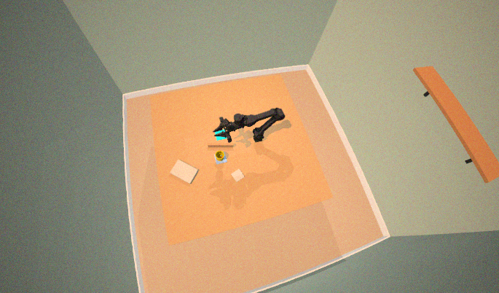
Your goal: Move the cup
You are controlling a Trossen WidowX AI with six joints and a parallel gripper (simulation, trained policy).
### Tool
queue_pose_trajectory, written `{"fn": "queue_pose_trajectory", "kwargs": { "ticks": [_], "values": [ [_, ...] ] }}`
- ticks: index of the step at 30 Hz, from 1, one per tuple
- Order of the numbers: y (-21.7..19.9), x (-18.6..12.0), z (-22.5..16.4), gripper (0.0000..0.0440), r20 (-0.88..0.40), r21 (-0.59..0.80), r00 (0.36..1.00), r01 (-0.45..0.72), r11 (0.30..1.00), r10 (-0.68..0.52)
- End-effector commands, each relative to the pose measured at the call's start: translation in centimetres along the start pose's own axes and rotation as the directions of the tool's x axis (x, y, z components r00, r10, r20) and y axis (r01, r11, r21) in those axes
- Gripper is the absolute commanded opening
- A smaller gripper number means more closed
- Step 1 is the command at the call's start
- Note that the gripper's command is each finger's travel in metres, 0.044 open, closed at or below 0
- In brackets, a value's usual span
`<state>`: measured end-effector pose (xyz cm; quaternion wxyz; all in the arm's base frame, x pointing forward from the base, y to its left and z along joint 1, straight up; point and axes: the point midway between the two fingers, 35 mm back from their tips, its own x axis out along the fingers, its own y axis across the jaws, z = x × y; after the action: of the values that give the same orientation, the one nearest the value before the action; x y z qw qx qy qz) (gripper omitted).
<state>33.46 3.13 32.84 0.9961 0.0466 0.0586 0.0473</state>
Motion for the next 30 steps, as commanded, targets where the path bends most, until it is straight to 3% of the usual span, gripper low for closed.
{"fn": "queue_pose_trajectory", "kwargs": {
  "ticks": [1,16,30],
  "values": [
    [0.6,0.7,-0.1,0.0142,-0.044,0.039,0.999,-0.012,0.999,0.014],
    [2.5,2.3,-0.2,0.0127,-0.202,0.198,0.978,-0.010,0.980,0.051],
    [4.2,3.5,-0.7,0.0137,-0.364,0.352,0.928,0.063,0.934,0.075]
  ]
}}
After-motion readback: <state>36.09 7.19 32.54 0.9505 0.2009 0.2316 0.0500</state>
